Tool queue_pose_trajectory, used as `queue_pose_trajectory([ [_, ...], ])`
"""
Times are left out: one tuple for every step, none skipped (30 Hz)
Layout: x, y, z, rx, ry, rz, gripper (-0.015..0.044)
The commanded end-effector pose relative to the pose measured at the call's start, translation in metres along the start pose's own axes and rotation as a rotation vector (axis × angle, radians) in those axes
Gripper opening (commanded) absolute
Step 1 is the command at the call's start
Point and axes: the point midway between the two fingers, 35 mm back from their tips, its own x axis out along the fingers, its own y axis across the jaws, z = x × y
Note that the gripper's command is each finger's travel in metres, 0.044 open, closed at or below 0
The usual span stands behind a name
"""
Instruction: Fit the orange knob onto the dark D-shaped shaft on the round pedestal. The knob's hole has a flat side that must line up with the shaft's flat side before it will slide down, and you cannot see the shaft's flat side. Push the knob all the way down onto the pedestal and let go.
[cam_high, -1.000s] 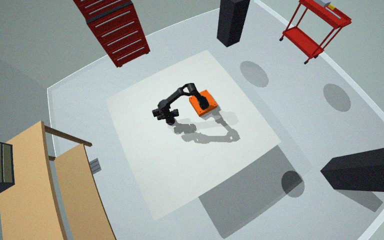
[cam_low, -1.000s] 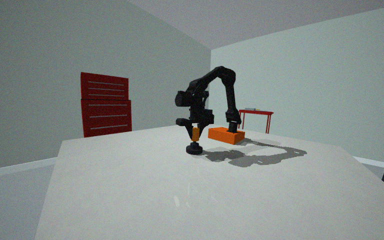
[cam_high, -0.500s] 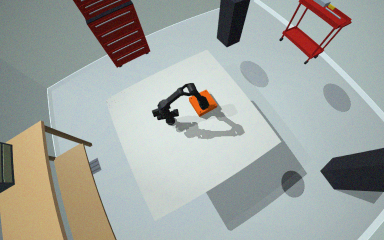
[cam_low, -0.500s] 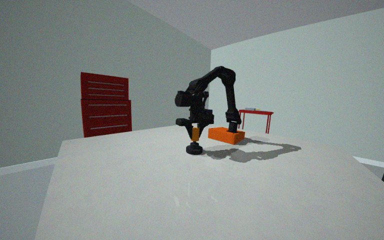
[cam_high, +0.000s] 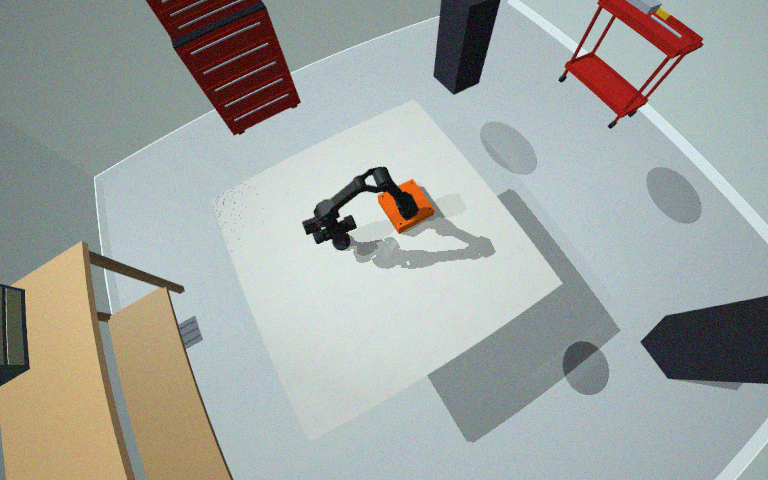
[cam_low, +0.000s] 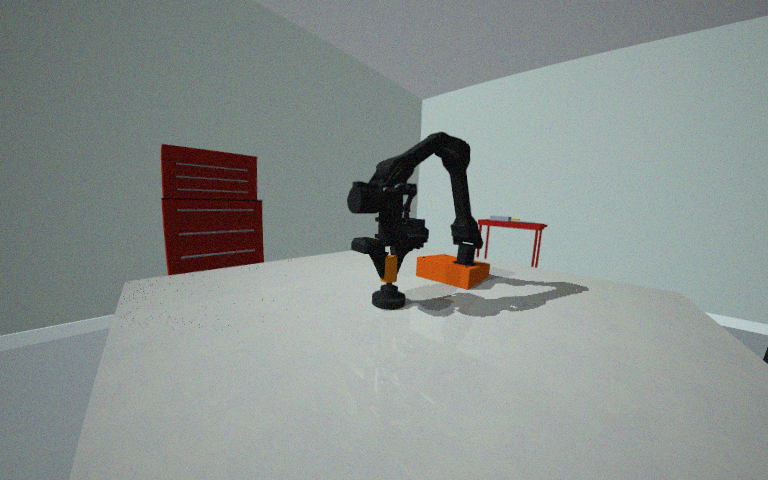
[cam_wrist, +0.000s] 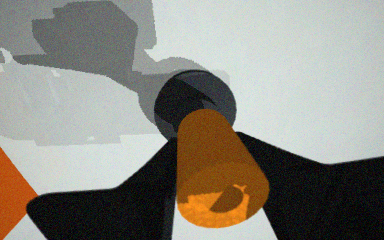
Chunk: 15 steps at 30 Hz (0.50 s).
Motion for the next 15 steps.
queue_pose_trajectory([
  [0.0011, -0.0035, -0.0004, -0.011, 0.003, -0.014, 0.0000],
  [0.0015, -0.0038, -0.0004, -0.011, 0.003, -0.014, 0.0000],
  [0.0010, -0.0038, -0.0004, -0.011, 0.003, -0.014, 0.0000],
  [0.0010, -0.0038, -0.0004, -0.011, 0.003, -0.014, 0.0000],
  [0.0010, -0.0038, -0.0004, -0.011, 0.003, -0.014, 0.0000],
  [0.0010, -0.0038, -0.0004, -0.011, 0.003, -0.014, 0.0000],
  [0.0010, -0.0038, -0.0004, -0.011, 0.003, -0.014, 0.0000],
  [0.0006, -0.0041, -0.0005, -0.011, 0.003, -0.014, 0.0000],
  [-0.0006, -0.0047, -0.0005, -0.011, 0.003, -0.014, 0.0000],
  [-0.0017, -0.0047, -0.0005, -0.011, 0.003, -0.014, 0.0000],
  [-0.0022, -0.0046, -0.0005, -0.011, 0.003, -0.014, 0.0000],
  [-0.0027, -0.0044, -0.0005, -0.011, 0.003, -0.014, 0.0000],
  [-0.0033, -0.0042, -0.0005, -0.011, 0.003, -0.014, 0.0000],
  [-0.0034, -0.0042, -0.0005, -0.020, 0.003, -0.014, 0.0000],
  [-0.0036, -0.0040, -0.0004, -0.036, 0.003, -0.014, 0.0000],
])
